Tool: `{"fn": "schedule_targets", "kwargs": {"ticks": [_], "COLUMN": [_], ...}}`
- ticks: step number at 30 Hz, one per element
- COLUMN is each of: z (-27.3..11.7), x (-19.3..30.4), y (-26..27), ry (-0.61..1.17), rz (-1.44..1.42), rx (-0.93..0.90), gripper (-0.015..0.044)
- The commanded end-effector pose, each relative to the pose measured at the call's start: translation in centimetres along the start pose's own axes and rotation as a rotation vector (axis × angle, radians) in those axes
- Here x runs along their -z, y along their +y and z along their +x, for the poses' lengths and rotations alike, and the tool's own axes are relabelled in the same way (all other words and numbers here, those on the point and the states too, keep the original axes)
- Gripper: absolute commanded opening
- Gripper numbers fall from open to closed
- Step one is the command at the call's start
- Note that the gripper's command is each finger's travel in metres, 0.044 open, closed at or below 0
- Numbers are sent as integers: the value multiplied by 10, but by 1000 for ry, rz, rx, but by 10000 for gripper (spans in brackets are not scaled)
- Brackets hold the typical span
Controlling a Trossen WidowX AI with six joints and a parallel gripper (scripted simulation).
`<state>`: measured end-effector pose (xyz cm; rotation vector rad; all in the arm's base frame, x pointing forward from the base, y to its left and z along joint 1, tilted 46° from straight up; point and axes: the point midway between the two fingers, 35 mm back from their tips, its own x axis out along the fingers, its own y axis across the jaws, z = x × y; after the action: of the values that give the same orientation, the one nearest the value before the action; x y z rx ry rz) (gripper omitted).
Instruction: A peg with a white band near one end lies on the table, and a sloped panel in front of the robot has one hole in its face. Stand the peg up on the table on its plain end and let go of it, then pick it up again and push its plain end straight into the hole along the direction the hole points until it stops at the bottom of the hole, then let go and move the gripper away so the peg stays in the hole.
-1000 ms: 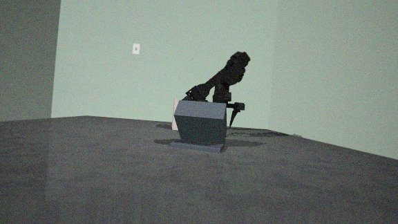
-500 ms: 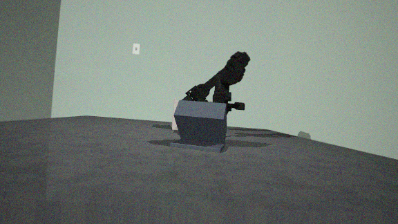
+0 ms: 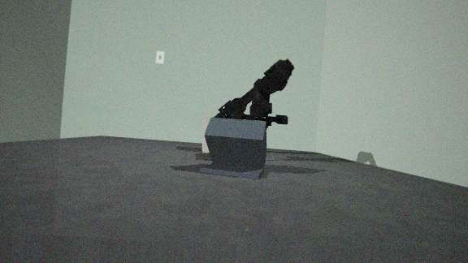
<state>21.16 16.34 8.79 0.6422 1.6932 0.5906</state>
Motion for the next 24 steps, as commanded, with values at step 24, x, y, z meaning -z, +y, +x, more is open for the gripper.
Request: {"fn": "schedule_targets", "kwargs": {"ticks": [24], "z": [-63], "x": [-13], "y": [-6], "ry": [-57], "rz": [-42], "rx": [12], "gripper": [0]}}
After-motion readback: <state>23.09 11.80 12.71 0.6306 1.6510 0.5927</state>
